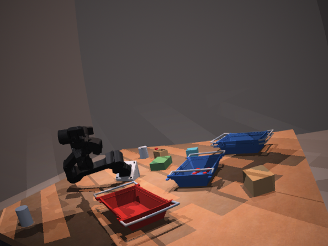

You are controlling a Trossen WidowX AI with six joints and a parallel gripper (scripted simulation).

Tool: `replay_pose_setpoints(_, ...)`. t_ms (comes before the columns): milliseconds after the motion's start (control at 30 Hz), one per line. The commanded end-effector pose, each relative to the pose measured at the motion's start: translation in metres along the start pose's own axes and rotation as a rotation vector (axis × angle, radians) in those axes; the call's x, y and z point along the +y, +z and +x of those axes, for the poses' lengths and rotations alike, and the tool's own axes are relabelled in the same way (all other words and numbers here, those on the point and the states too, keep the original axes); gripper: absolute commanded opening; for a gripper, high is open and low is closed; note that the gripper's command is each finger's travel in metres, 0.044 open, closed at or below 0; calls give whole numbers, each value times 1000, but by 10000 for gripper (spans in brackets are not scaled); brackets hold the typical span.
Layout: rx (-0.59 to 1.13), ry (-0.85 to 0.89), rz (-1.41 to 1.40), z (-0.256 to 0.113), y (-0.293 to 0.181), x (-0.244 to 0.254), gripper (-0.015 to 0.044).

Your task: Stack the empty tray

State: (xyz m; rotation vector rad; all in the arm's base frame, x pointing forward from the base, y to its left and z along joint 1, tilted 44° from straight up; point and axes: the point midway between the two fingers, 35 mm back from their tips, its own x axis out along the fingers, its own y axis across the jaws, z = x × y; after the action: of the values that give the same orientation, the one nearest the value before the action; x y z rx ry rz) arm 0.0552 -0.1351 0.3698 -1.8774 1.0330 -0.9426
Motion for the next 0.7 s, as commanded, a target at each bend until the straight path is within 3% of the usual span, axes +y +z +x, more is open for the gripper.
replay_pose_setpoints(0, 0, 0, 0, 0, 0, 0, 81)
replay_pose_setpoints(533, -3, -2, 3, 0, 1, -2, 81)
replay_pose_setpoints(667, -82, -42, 63, 7, 30, -38, 81)
